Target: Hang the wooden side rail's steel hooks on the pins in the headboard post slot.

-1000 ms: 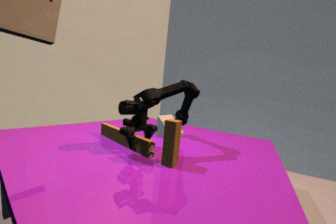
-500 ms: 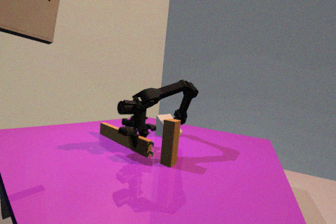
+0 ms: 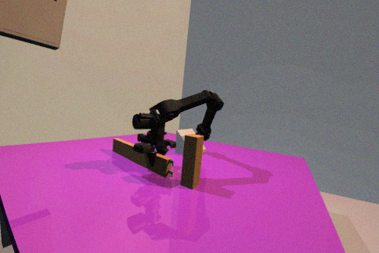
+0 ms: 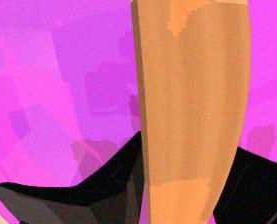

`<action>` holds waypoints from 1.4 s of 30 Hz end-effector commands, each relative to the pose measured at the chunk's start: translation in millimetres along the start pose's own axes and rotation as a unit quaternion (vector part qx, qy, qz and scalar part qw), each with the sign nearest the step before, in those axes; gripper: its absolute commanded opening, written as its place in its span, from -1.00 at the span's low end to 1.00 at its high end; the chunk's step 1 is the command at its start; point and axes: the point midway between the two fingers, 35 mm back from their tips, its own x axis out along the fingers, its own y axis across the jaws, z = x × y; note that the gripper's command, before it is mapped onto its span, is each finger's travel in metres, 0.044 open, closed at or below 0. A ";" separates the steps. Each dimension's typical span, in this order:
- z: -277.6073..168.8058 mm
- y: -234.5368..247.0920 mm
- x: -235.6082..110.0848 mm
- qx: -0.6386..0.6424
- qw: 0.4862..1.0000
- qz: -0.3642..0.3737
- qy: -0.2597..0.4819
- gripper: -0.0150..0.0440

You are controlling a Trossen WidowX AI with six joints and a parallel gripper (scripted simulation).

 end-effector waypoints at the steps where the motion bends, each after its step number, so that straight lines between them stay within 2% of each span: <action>1: 0.1 0.1 0.0 -0.002 1.000 0.000 0.002 -0.49; 15: 0.0 1.8 -0.4 -0.083 0.997 0.000 0.002 -0.49; 42: -1.3 13.5 -0.5 -0.085 0.996 0.001 0.002 -0.49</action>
